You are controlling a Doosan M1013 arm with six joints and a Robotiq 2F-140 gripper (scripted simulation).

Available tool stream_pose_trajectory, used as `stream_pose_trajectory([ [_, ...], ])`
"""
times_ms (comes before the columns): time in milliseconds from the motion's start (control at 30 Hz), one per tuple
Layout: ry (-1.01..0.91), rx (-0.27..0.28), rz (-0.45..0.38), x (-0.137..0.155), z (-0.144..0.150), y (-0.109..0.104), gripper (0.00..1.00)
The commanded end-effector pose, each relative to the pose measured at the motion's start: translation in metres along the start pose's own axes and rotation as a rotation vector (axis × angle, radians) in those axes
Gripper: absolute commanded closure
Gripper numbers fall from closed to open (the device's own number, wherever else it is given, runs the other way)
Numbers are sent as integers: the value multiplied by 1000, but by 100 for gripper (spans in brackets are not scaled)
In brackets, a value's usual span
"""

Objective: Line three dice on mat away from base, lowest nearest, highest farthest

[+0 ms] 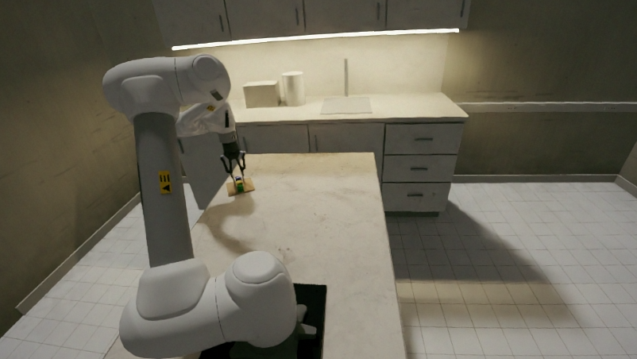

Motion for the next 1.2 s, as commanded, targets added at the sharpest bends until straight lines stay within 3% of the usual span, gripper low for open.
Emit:
stream_pose_trajectory([
  [0,0,0,2,0,0,-1,65],
  [467,0,0,2,0,0,-9,65],
  [933,0,0,2,0,0,-77,65],
  [1167,0,0,2,0,0,-90,65],
])
Point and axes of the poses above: the point where the finger pads meet when closed, its own y axis out along the fingers, its own z axis across the jaws, x = y × z, the point moved 5 cm from there along -y, back along the fingers, and after that the axes turned 3 degrees about y, right-handed, at the moved point
